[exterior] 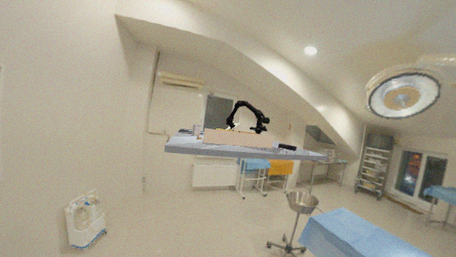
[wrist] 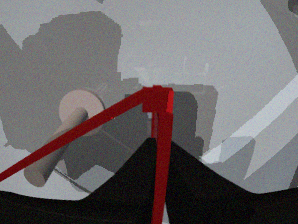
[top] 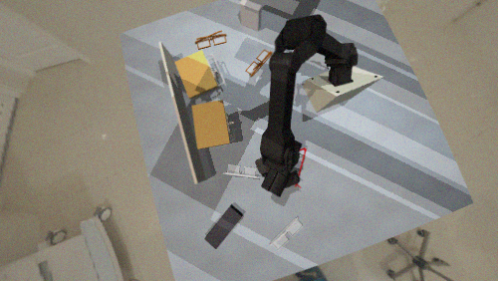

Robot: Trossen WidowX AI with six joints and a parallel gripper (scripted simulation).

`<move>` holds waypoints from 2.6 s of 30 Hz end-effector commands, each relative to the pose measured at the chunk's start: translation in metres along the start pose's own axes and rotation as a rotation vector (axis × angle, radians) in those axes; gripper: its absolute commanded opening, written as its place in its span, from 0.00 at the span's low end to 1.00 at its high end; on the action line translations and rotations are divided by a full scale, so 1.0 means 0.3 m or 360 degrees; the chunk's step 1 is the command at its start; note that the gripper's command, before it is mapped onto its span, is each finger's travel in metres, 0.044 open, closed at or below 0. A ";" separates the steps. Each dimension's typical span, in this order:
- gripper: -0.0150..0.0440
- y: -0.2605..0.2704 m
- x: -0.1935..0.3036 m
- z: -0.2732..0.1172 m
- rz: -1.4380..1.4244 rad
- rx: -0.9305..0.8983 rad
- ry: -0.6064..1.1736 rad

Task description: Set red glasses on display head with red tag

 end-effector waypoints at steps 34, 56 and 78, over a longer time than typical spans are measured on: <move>0.25 -0.038 0.045 0.002 -0.0007 0.0009 -0.0002; 0.25 -0.055 0.076 0.003 -0.0007 0.0009 -0.0002; 0.25 -0.066 0.102 0.003 -0.0008 0.0010 -0.0001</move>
Point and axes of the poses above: the point midway between the two fingers, 35 mm back from their tips, its own z axis out along the fingers, its own y axis across the jaws, x = y × z, the point moved 9 cm from there along -z, back along the fingers, and after that the axes turned 12 degrees about z, right-handed, at the moved point
